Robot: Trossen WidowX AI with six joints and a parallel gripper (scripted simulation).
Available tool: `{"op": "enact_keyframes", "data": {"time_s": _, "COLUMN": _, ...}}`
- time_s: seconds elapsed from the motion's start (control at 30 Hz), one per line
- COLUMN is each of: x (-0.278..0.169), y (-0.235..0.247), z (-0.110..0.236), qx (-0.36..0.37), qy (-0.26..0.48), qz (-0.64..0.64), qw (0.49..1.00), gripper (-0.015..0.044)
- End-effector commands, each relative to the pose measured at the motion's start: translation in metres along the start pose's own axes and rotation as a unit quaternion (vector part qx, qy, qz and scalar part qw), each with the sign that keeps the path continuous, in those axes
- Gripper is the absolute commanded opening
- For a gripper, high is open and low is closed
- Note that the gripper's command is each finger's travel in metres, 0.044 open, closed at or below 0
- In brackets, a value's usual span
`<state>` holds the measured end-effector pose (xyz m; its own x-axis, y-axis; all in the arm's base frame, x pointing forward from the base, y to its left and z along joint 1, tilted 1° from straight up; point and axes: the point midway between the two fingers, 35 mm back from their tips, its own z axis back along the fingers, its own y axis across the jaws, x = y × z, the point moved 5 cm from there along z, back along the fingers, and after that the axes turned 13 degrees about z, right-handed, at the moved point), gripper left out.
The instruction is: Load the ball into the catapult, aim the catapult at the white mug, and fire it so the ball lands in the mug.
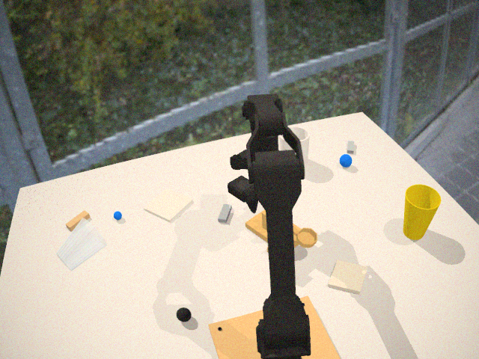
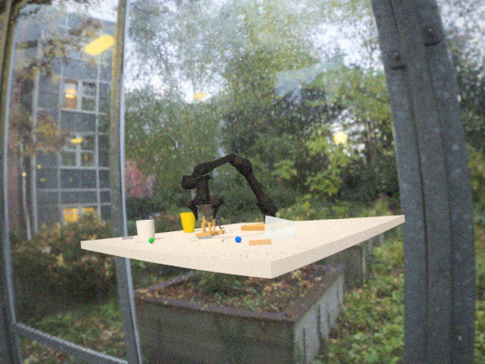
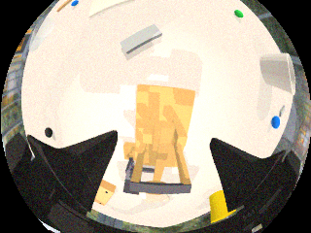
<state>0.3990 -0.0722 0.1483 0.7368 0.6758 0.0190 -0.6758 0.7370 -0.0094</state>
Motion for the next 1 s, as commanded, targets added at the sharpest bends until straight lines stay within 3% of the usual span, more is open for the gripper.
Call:
{"op": "enact_keyframes", "data": {"time_s": 0.0, "x": 0.0, "y": 0.0, "z": -0.005, "qx": -0.003, "qy": 0.0, "qz": -0.002, "qw": 1.0, "gripper": 0.044}}
{"op": "enact_keyframes", "data": {"time_s": 0.97, "x": -0.001, "y": 0.0, "z": -0.051, "qx": -0.003, "qy": 0.0, "qz": -0.002, "qw": 1.0, "gripper": 0.044}}
